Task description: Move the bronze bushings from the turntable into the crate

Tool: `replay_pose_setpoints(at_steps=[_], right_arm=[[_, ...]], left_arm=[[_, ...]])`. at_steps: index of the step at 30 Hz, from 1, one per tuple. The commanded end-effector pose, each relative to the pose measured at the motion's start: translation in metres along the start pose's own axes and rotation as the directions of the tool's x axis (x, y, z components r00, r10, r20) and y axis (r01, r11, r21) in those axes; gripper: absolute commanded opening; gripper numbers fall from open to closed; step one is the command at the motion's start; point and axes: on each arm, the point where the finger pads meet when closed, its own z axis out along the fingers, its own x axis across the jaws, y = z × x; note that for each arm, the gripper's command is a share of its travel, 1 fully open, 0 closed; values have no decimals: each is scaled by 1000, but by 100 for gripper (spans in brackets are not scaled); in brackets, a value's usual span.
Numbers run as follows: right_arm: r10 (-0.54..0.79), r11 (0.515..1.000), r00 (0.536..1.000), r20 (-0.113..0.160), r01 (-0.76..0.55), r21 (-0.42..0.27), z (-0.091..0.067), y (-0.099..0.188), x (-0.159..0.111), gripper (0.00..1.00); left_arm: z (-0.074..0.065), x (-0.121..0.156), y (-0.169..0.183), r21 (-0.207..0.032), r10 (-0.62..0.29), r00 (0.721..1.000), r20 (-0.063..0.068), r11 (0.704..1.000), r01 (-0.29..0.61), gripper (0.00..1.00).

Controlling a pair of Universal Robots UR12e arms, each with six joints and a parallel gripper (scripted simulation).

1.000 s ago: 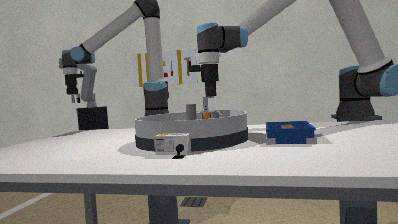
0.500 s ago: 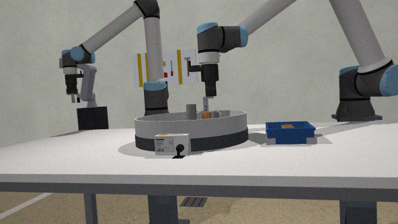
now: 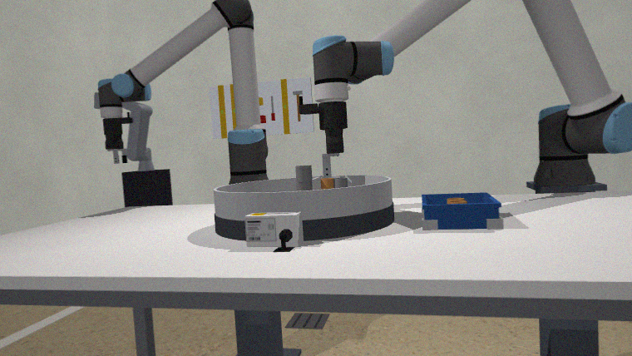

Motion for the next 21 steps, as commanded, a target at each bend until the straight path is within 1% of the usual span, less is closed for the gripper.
replay_pose_setpoints(at_steps=[1,6,11,16,21], right_arm=[[-1,1000,1000,0,1,1,0,0,1,100],[-1,1000,1000,0,1,1,0,0,1,100],[-1,1000,1000,0,1,1,0,0,1,100],[-1,1000,1000,0,1,1,0,0,1,100],[-1,1000,1000,0,1,1,0,0,1,100]], left_arm=[[-5,0,-2,6,-1,1000,0,1000,1,36],[-2,0,-2,5,-1,1000,0,1000,1,36],[8,0,0,0,-1,1000,-1,1000,1,36],[17,0,0,0,-1,1000,-1,1000,1,36],[23,1,0,0,0,1000,-1,1000,0,36]])
